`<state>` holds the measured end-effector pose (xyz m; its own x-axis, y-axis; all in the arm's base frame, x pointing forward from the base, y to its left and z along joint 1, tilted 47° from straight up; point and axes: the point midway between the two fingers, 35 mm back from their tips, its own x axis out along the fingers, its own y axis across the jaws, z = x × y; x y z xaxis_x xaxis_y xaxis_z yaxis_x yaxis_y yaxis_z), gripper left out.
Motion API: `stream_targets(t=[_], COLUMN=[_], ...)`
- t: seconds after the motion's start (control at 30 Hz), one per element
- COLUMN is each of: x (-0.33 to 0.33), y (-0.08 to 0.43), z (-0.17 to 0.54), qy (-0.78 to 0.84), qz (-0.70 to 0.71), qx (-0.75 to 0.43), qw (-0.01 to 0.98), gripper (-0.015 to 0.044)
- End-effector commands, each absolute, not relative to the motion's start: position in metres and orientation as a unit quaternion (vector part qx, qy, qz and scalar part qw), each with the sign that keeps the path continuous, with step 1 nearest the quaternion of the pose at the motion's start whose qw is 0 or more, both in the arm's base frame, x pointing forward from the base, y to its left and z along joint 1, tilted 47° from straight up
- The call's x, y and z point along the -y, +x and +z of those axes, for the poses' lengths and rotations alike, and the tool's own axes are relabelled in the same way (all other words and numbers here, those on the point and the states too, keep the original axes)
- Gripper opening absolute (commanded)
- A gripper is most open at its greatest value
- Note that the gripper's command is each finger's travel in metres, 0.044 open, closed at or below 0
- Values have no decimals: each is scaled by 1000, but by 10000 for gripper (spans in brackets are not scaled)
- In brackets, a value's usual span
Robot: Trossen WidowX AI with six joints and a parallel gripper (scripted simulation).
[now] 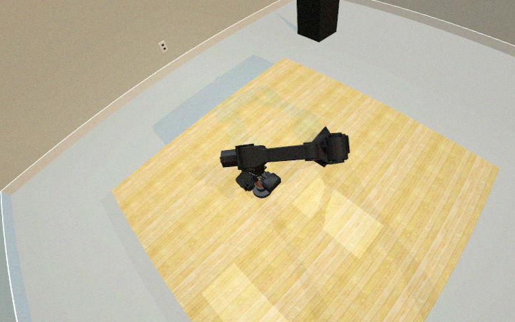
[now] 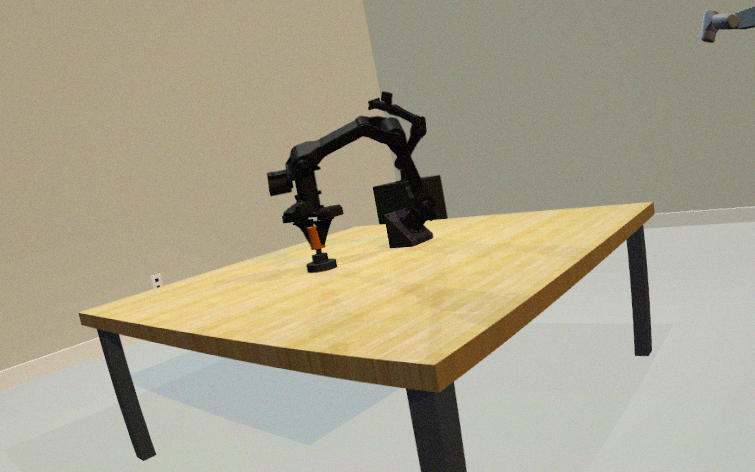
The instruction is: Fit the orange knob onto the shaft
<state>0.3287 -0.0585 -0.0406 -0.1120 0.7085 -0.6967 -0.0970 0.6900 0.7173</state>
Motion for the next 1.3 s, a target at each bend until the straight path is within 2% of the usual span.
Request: stream_targets(t=[0.0, 1.27], x=[58, 62], y=[329, 333], z=[-41, -36], qy=[226, 216], qz=[324, 335], qx=[-670, -665], qw=[628, 632], gripper=[0, 0])
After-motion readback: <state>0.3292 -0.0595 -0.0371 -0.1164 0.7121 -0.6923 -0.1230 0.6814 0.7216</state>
